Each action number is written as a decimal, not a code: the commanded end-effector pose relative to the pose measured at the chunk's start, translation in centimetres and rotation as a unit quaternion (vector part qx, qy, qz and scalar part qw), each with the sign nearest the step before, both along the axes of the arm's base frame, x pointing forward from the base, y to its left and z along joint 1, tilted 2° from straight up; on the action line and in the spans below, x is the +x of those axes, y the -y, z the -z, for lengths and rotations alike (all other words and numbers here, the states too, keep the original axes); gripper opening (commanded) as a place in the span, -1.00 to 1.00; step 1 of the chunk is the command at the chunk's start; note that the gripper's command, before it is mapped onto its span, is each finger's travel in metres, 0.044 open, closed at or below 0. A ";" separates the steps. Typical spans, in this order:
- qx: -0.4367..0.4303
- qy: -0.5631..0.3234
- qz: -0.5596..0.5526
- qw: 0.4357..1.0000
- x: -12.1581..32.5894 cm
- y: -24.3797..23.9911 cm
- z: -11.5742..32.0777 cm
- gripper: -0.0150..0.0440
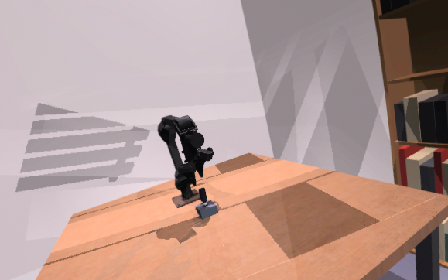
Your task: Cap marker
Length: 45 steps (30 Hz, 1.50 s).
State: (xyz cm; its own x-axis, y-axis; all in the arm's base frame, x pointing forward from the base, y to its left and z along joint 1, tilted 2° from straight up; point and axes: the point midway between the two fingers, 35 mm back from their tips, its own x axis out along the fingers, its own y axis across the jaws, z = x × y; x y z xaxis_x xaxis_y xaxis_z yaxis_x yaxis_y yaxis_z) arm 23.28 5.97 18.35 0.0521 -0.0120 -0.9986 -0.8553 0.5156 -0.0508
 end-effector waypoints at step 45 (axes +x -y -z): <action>0.021 0.006 0.427 0.904 0.0 -0.3 3.4 -0.49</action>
